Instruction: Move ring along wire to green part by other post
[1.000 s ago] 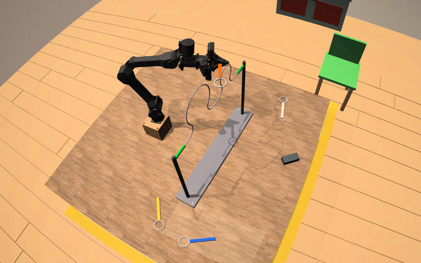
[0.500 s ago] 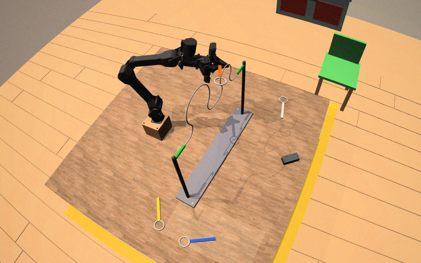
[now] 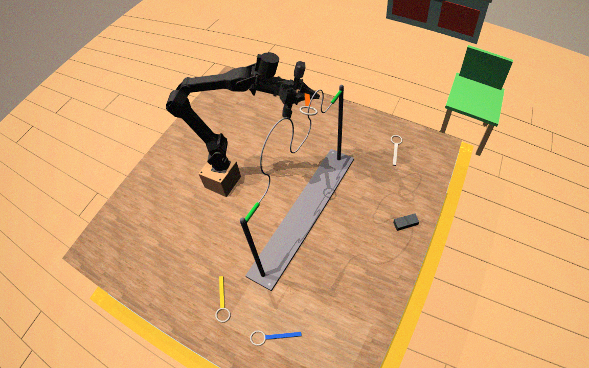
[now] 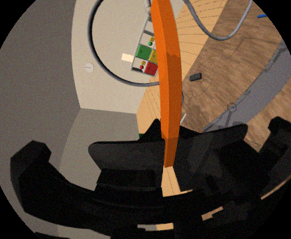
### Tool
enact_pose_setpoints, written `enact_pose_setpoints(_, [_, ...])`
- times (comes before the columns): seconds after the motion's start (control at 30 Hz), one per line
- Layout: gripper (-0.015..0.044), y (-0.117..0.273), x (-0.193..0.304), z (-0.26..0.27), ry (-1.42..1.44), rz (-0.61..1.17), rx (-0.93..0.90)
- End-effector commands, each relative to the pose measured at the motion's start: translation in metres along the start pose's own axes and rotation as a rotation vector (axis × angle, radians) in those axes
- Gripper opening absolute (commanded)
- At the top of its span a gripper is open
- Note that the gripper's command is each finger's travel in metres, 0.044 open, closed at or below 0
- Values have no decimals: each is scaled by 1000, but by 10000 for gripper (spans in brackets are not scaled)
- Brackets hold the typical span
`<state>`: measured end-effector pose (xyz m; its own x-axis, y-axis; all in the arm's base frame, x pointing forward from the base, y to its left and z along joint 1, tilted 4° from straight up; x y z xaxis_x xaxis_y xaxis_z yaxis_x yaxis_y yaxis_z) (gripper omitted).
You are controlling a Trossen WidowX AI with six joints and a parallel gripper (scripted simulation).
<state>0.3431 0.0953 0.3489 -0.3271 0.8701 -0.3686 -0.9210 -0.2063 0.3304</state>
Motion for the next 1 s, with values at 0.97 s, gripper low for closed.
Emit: enact_pose_setpoints(0.97, [-150,1,-7,-32,568,-47,320])
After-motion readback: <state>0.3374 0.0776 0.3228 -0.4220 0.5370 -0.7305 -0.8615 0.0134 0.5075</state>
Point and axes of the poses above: the point midway between the two fingers, 35 mm back from their tips, its own y axis back along the fingers, its own z axis across the jaws, x = y × z, the point moved 2 cm from there along y, back along the fingers, and after that the axes turned 6 degrees about y, right-handed, at the moved point
